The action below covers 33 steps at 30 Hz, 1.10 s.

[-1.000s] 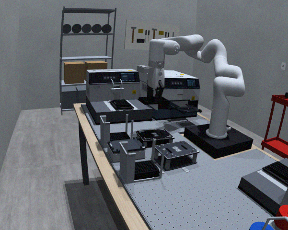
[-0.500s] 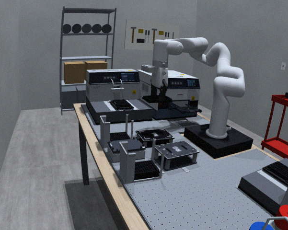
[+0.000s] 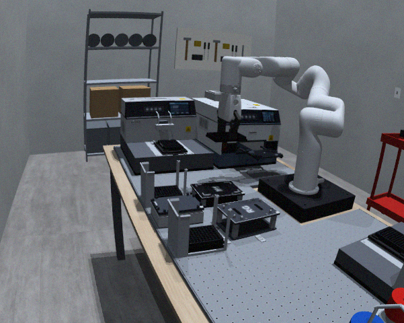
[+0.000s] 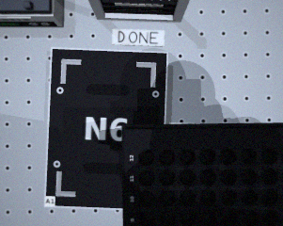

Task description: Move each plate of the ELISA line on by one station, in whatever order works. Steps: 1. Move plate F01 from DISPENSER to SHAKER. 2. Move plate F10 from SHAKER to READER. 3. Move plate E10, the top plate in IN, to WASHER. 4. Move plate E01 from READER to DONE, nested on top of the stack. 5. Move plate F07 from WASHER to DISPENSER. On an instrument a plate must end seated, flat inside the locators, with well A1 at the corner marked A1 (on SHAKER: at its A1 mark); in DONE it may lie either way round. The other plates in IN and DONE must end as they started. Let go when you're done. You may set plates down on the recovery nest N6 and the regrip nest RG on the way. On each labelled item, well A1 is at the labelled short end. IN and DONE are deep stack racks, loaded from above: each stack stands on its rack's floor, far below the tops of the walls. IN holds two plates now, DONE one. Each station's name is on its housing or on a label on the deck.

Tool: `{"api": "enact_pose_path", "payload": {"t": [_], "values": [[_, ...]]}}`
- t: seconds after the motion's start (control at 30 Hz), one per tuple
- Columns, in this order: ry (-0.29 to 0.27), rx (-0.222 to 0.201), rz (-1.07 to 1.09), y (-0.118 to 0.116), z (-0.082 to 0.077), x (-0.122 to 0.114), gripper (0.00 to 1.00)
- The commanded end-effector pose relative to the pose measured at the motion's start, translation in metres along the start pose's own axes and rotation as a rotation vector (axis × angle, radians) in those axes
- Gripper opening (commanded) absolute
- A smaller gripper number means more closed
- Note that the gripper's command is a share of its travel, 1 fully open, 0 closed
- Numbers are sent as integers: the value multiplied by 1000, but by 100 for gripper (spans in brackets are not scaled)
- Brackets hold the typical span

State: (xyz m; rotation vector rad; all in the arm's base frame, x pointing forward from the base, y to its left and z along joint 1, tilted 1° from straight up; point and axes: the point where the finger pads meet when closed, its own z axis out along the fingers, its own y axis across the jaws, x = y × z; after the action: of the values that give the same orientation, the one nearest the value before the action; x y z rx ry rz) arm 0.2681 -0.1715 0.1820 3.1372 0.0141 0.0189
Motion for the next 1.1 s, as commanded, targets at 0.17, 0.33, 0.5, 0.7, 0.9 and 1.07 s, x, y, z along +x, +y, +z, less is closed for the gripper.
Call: {"api": "enact_pose_path", "payload": {"t": [0.17,0.33,0.5,0.7,0.9,1.07], "values": [[4,-2,0,19,-2,-26,0],[4,-2,0,25,-1,-34,0],[3,-2,-3,33,-1,-46,0],[3,-2,-3,45,-1,-62,0],[3,-2,-3,53,-1,-73,0],[3,-2,-3,62,-1,-84,0]]}}
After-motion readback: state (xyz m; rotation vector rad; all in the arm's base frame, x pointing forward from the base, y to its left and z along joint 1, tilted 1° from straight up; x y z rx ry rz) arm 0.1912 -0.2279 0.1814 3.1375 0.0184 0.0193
